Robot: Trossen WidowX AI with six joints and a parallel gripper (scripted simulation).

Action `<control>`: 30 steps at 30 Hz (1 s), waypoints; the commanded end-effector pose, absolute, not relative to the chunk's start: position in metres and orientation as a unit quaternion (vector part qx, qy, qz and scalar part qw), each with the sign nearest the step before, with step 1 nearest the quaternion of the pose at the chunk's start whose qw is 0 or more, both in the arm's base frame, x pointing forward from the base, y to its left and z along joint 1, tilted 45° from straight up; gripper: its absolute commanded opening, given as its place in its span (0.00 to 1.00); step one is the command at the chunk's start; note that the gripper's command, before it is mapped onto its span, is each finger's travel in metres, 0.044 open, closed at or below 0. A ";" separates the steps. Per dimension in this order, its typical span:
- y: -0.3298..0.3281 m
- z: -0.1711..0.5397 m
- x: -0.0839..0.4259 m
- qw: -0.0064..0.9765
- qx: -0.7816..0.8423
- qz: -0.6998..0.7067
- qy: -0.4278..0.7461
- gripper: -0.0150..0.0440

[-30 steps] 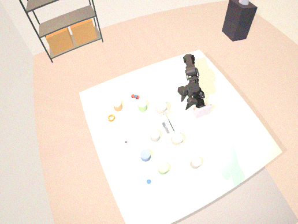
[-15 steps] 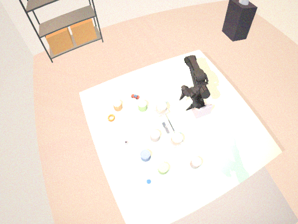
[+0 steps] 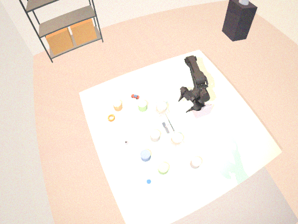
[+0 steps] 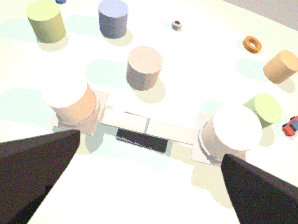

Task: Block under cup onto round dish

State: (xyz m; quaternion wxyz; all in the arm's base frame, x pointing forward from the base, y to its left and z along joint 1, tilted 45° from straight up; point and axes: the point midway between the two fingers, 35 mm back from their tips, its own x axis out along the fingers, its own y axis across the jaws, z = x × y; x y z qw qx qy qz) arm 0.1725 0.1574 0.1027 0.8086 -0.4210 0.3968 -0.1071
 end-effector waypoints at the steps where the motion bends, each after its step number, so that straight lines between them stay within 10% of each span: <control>1: 0.166 0.095 0.181 0.773 -0.459 -0.094 0.428 1.00; 30: 0.191 0.005 0.247 0.434 -0.655 0.121 0.606 1.00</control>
